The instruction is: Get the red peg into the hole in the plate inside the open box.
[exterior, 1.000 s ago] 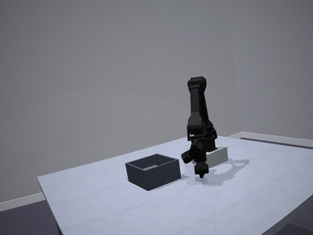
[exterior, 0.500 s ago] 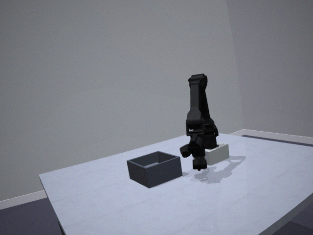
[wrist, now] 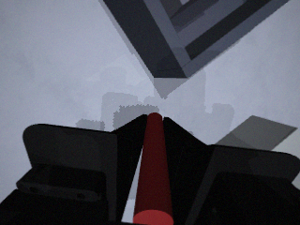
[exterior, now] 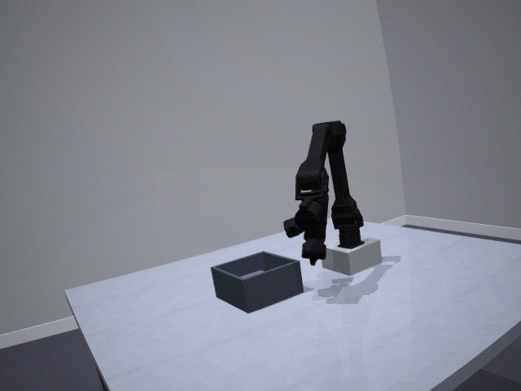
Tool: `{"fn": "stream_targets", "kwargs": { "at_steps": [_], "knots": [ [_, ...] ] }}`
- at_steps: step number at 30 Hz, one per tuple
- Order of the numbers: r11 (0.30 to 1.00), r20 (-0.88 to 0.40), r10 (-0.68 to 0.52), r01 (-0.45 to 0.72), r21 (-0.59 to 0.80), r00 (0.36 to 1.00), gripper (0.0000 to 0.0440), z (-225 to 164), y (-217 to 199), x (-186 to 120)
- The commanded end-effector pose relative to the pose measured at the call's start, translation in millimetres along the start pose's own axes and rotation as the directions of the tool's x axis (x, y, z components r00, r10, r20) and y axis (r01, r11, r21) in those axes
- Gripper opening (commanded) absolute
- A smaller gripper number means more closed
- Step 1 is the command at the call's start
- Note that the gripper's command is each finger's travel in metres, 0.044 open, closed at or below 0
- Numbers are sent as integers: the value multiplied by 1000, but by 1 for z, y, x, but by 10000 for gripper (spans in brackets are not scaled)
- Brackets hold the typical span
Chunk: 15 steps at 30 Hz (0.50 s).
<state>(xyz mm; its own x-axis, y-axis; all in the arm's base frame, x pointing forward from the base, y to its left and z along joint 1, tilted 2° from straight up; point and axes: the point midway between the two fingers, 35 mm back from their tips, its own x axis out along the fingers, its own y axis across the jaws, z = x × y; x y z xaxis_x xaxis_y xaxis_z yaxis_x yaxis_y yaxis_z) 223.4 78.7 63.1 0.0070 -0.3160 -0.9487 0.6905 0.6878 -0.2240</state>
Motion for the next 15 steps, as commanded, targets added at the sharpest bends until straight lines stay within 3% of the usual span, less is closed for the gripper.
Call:
{"fn": "stream_targets", "kwargs": {
  "at_steps": [1, 15],
  "knots": [
    [1000, 26, 4, -5, 30, 1000, 0, 16, -3, -13],
    [982, 69, 7, -21, 190, 998, 0, 82, -17, -20]
  ]
}}
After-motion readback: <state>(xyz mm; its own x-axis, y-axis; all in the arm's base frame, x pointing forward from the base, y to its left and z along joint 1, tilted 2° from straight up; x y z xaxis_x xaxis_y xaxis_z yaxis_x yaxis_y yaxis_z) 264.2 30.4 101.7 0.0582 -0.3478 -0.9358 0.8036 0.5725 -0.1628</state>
